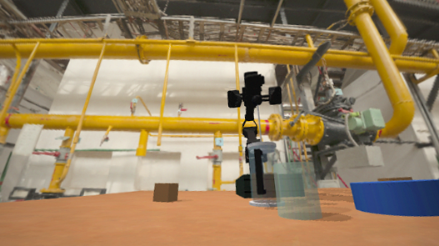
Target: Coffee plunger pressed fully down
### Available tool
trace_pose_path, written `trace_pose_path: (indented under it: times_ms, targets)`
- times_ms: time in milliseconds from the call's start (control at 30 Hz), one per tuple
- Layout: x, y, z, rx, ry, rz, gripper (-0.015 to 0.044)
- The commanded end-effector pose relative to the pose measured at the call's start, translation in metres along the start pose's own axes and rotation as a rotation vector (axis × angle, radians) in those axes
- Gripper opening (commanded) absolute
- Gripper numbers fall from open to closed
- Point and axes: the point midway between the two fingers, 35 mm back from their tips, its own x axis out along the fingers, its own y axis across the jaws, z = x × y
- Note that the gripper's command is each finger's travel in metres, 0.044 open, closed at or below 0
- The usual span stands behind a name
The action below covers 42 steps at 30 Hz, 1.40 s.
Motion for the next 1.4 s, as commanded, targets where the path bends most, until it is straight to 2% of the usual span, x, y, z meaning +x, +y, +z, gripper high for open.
trace_pose_path:
  times_ms: [0,300,700,1367]
  targets:
    - [0.009,0.000,-0.003,-0.005,0.011,0.002,0.0440]
    - [0.021,0.000,-0.004,-0.005,0.010,0.002,0.0440]
    - [0.021,0.000,-0.004,-0.005,0.010,0.002,0.0129]
    - [0.029,0.000,-0.014,-0.005,0.010,0.002,0.0129]
